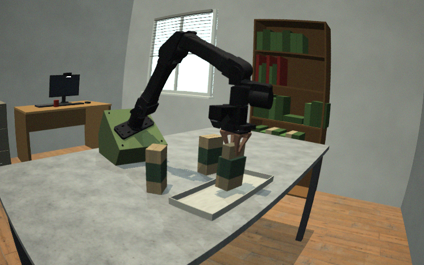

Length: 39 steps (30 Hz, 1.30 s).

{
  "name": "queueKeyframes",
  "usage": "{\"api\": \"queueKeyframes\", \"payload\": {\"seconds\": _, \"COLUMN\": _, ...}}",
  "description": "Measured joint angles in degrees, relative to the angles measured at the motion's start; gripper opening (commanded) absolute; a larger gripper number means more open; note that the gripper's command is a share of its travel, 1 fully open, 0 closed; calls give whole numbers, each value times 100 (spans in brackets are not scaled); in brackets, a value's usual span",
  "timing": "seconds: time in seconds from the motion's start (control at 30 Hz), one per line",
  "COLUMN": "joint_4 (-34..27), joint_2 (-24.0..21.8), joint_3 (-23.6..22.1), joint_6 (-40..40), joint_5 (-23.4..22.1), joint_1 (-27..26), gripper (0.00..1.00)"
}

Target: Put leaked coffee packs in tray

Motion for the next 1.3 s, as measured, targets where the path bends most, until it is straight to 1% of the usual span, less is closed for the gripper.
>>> {"api": "queueKeyframes", "payload": {"seconds": 0.2, "joint_4": 223, "joint_2": 26, "joint_3": -122, "joint_6": -33, "joint_5": -15, "joint_1": -39, "gripper": 24}}
{"api": "queueKeyframes", "payload": {"seconds": 0.43, "joint_4": 350, "joint_2": 50, "joint_3": -125, "joint_6": -42, "joint_5": -22, "joint_1": -39, "gripper": 24}}
{"api": "queueKeyframes", "payload": {"seconds": 1.3, "joint_4": 354, "joint_2": 50, "joint_3": -125, "joint_6": -42, "joint_5": -22, "joint_1": -39, "gripper": 24}}
